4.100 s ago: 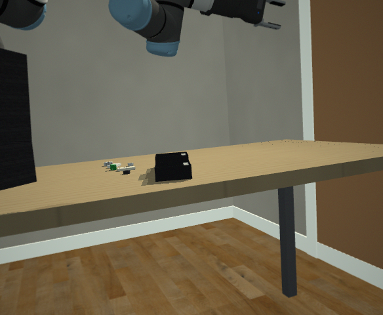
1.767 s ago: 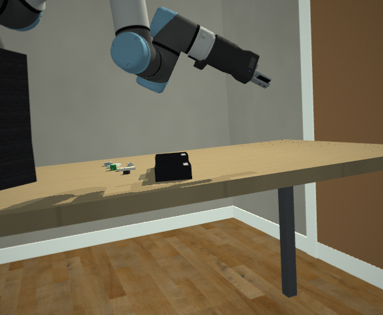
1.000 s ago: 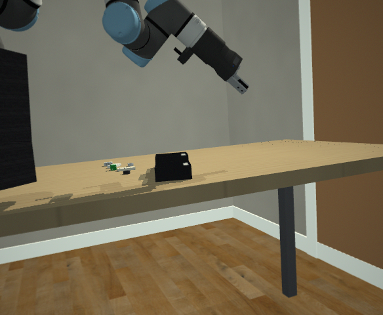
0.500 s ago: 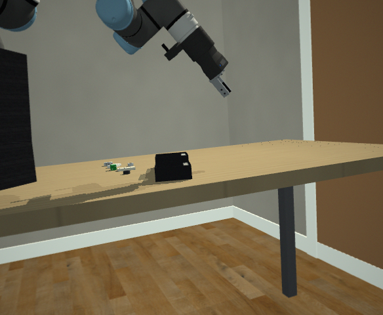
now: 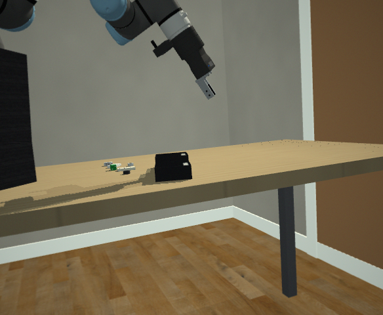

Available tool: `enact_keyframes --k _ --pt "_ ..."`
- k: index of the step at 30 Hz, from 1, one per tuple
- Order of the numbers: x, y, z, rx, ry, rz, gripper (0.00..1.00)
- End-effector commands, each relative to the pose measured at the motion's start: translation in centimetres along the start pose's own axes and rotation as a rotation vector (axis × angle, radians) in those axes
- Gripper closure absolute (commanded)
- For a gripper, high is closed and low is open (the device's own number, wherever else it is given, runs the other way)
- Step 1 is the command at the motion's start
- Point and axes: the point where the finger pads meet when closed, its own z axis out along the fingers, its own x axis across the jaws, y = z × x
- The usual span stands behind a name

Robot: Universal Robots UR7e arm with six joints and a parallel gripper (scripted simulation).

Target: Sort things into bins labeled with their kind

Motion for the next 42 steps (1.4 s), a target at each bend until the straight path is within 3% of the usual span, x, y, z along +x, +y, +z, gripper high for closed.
enact_keyframes --k 1,3,5,13,15,21,23,30,32,38,40,42 --pt "-0.4 -2.2 -1.2 0.051 -0.034 -0.08 0.69" --pt "-0.4 -2.2 -1.2 0.051 -0.034 -0.08 0.69" --pt "-0.8 -3.6 -2.0 0.101 -0.061 -0.162 0.69" --pt "-1.0 -4.4 -2.5 0.104 -0.063 -0.167 0.69" --pt "-1.4 -5.8 -3.3 0.156 -0.086 -0.249 0.69" --pt "-1.6 -6.7 -3.8 0.16 -0.088 -0.255 0.69" --pt "-2.1 -8.1 -4.7 0.214 -0.107 -0.338 0.69" --pt "-2.3 -9.0 -5.3 0.219 -0.108 -0.345 0.69" --pt "-2.8 -10.3 -6.2 0.274 -0.123 -0.427 0.69" --pt "-3.2 -11.3 -6.8 0.279 -0.125 -0.435 0.69" --pt "-3.7 -12.6 -7.8 0.336 -0.136 -0.517 0.69" --pt "-4.1 -13.6 -8.5 0.342 -0.137 -0.526 0.69"
